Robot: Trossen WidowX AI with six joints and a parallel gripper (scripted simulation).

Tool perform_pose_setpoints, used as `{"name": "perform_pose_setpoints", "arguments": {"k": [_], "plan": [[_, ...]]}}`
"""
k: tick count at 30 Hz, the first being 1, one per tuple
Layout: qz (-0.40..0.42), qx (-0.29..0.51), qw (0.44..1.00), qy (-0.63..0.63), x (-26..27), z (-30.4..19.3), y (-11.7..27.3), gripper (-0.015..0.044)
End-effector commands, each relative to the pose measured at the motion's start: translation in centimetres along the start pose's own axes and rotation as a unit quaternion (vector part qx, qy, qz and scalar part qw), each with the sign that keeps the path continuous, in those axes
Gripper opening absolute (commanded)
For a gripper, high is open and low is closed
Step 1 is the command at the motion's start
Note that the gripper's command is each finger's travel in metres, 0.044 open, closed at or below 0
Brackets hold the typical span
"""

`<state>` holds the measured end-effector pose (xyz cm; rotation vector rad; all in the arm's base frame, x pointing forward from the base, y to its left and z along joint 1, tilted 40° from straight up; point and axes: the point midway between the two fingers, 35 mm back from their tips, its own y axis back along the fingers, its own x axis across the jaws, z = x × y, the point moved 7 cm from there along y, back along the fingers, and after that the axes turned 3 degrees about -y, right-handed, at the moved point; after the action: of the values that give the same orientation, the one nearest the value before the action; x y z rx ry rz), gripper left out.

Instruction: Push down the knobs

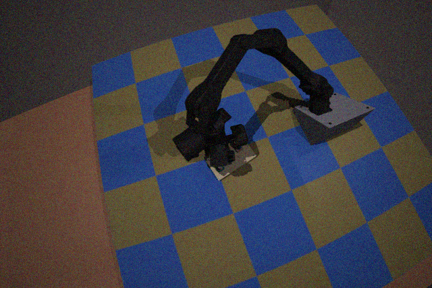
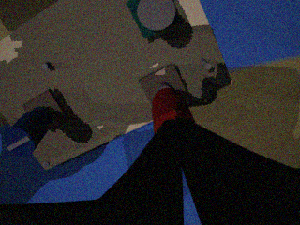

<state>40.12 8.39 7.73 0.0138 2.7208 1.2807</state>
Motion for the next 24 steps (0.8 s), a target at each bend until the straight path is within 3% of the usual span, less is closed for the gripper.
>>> {"name": "perform_pose_setpoints", "arguments": {"k": [1,24], "plan": [[0.000,0.002,1.000,0.000,-0.03,-0.06,-0.33,0.0000],[0.000,0.002,1.000,0.000,-0.03,-0.06,-1.13,0.0000]]}}
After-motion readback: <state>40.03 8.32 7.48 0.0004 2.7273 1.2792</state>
